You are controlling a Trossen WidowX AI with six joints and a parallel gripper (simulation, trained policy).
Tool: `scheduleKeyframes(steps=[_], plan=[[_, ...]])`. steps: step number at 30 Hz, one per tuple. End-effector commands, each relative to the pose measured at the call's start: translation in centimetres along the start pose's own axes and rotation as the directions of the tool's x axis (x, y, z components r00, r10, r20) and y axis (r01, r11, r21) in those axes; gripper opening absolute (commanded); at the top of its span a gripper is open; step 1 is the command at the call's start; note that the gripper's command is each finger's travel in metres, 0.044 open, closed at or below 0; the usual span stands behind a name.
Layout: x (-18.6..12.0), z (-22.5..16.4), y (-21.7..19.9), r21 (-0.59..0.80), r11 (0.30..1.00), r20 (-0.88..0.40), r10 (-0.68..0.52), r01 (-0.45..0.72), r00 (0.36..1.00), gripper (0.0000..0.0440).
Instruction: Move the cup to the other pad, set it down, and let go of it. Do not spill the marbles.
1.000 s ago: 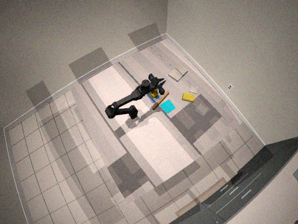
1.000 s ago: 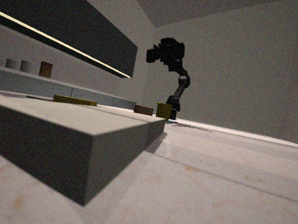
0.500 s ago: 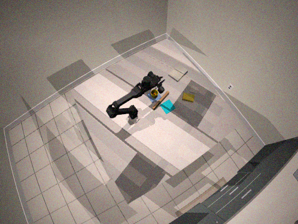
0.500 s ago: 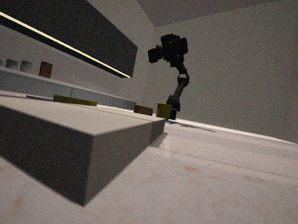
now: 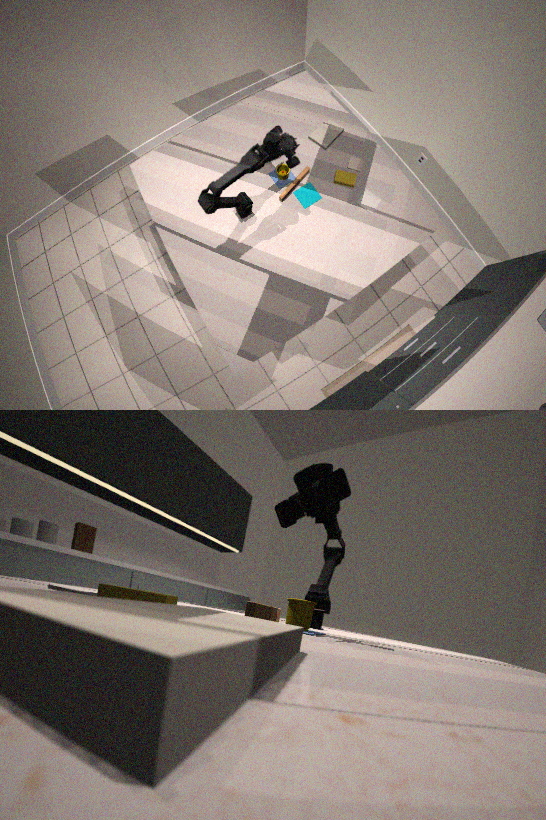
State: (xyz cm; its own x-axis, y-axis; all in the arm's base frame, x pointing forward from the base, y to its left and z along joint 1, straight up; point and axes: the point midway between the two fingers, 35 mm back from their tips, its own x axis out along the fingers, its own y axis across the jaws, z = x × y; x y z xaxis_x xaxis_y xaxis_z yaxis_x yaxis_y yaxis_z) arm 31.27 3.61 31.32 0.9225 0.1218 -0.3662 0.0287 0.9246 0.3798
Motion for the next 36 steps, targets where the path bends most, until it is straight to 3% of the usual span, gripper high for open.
scheduleKeyframes(steps=[1, 18, 36], plan=[[0.3, -0.3, 0.3, 0.052, 0.999, -0.052, -0.009, 0.011, 0.999, 0.0129], [0.5, -1.8, 1.7, 0.266, 0.956, -0.274, -0.051, 0.126, 0.960, 0.0145], [0.5, -4.0, 2.3, 0.394, 0.849, -0.499, -0.124, 0.352, 0.858, 0.0158]])
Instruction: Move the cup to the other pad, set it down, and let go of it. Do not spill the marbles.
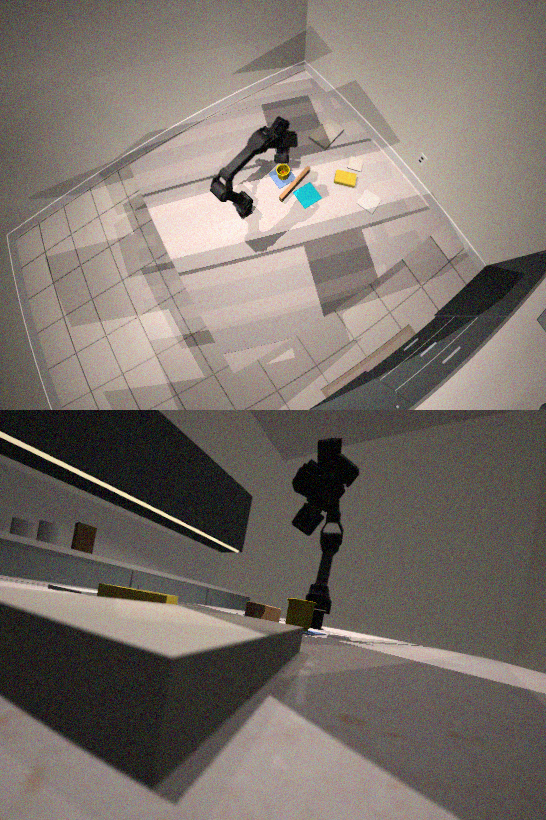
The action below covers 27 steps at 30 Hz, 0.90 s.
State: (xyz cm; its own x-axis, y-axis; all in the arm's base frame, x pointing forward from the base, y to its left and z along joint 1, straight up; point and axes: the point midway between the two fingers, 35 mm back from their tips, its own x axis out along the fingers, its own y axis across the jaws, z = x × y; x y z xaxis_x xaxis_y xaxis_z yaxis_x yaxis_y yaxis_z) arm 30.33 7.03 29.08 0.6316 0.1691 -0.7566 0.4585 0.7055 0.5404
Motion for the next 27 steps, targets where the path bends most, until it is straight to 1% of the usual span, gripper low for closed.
scheduleKeyframes(steps=[1, 8, 18, 27], plan=[[0.4, -0.5, -0.2, 0.046, 0.998, -0.043, -0.042, 0.044, 0.998, 0.0158], [0.9, -1.1, -0.8, 0.109, 0.985, -0.105, -0.122, 0.134, 0.987, 0.0156], [1.8, -1.8, -2.3, 0.160, 0.948, -0.182, -0.244, 0.274, 0.952, 0.0135], [3.0, -2.4, -4.2, 0.171, 0.898, -0.246, -0.359, 0.405, 0.900, 0.0150]])
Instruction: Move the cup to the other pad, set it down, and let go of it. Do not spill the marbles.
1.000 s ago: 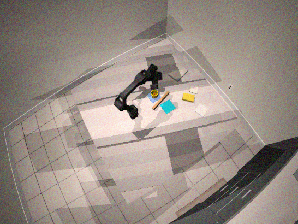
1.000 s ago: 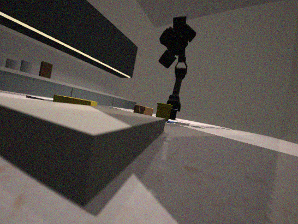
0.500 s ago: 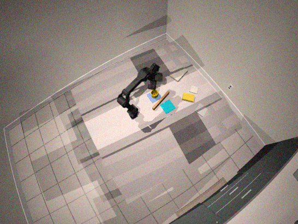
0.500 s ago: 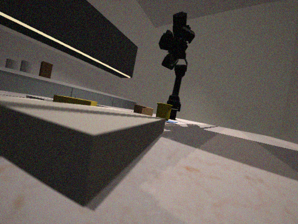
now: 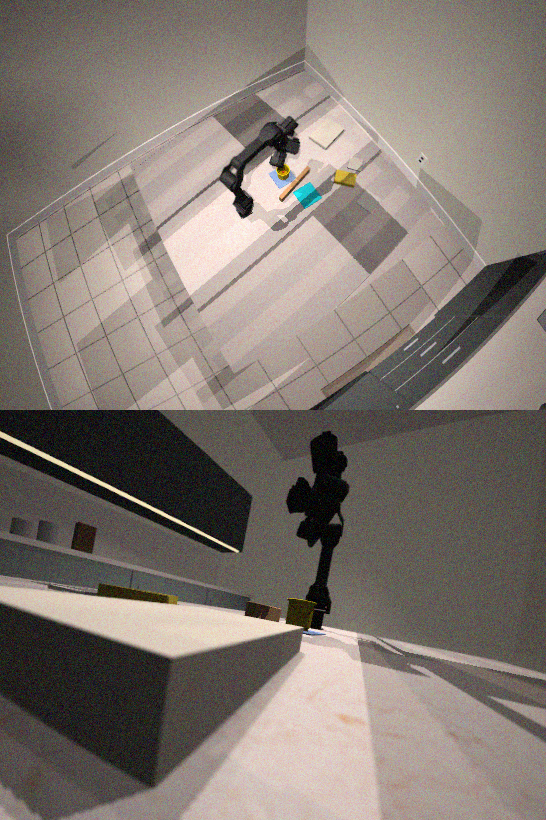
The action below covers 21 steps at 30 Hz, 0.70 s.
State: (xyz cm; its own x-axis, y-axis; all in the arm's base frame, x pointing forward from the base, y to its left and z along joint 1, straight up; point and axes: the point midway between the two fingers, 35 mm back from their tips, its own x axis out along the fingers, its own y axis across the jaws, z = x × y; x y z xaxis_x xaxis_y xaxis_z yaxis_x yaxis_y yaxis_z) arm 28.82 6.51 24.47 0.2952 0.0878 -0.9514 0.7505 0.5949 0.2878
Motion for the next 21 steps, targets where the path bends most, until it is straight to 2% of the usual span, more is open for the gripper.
scheduleKeyframes(steps=[1, 21], plan=[[1.0, 0.1, -0.6, 0.021, 0.998, -0.018, -0.065, 0.065, 0.998, 0.0151], [5.1, -0.2, -4.2, 0.081, 0.938, -0.099, -0.330, 0.338, 0.939, 0.0161]])
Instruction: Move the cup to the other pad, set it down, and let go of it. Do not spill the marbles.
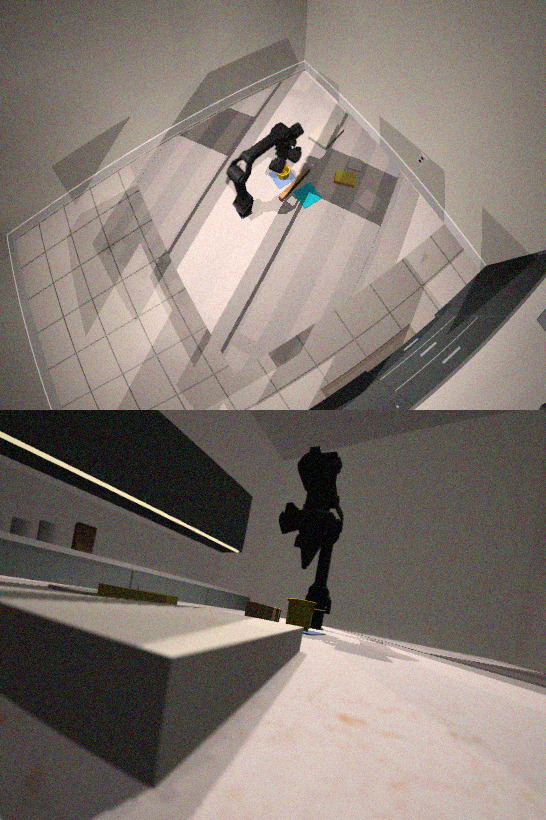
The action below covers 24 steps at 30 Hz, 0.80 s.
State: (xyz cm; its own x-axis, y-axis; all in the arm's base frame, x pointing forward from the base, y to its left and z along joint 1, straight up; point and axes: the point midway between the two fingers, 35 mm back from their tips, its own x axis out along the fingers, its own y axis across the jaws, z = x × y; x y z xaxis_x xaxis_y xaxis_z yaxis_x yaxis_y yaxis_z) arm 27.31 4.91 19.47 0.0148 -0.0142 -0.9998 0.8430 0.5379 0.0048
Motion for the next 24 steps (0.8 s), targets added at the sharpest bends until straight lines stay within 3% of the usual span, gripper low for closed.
scheduleKeyframes(steps=[1, 24], plan=[[1.3, 0.0, -0.4, 0.021, 0.998, -0.008, -0.057, 0.058, 0.998, 0.0162], [7.9, -0.4, -1.6, 0.093, 0.974, -0.014, -0.207, 0.207, 0.978, 0.0174]])
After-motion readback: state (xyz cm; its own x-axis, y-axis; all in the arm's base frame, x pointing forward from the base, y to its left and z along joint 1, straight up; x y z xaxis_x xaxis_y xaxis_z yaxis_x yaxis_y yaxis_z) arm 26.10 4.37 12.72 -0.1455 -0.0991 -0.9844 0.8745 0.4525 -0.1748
